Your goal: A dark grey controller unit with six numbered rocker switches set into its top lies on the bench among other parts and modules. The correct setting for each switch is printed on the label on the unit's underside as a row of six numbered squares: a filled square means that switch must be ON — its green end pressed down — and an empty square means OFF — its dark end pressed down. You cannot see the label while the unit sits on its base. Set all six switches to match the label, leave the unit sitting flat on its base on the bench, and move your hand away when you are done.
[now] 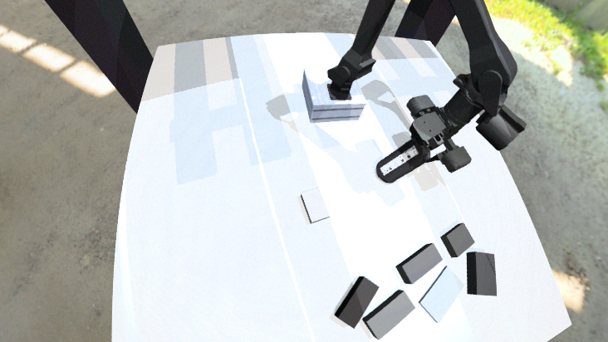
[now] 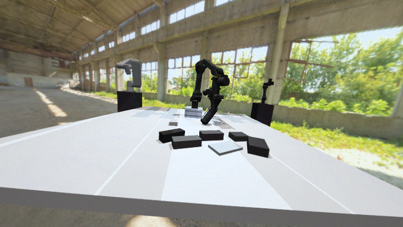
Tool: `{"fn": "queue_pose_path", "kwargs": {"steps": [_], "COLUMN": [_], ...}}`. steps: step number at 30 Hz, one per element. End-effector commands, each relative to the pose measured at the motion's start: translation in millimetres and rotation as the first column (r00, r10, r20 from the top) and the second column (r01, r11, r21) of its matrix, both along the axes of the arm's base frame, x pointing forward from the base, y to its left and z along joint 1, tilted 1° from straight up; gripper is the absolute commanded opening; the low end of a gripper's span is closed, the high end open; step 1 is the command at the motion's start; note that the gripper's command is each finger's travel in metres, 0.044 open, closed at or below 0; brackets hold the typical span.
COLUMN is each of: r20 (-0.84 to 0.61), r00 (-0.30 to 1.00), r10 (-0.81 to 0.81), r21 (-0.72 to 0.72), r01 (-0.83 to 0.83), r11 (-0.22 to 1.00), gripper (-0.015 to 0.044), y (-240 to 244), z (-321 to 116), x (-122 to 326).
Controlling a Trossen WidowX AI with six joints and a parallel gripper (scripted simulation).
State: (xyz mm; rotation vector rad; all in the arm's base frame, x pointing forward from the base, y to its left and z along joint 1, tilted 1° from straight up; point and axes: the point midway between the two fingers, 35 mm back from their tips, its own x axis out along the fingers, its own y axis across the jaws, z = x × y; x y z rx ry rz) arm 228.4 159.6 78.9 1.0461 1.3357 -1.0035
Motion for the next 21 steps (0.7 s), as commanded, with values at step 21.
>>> {"fn": "queue_pose_path", "kwargs": {"steps": [21], "r20": [0.004], "r00": [1.0], "r10": [0.001], "r21": [-0.009], "r01": [-0.001], "r11": [1.0], "gripper": [0.0336], "y": [-22.2], "z": [4.6], "x": [5.4]}}
